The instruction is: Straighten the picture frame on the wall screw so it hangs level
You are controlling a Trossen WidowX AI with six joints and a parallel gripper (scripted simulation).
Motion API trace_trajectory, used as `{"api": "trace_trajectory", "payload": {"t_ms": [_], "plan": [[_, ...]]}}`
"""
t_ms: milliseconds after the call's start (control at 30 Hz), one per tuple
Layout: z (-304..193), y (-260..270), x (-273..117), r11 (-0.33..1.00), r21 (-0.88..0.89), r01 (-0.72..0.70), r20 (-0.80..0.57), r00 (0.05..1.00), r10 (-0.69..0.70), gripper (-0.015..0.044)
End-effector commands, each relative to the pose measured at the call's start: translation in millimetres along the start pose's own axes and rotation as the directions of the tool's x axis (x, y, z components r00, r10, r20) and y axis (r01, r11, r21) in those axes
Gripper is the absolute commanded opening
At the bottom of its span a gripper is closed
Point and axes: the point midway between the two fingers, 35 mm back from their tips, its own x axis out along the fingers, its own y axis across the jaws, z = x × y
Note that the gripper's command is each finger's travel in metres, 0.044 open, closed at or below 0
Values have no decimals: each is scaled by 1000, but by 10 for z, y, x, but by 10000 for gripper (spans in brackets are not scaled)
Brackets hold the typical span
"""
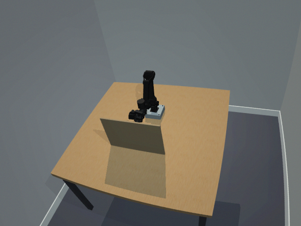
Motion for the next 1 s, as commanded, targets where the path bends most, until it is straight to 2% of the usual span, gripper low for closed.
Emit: {"api": "trace_trajectory", "payload": {"t_ms": [0,967], "plan": [[11,14,0,1000,5,-5,5,1000,5,0],[66,23,0,1000,4,-5,5,1000,5,0]]}}
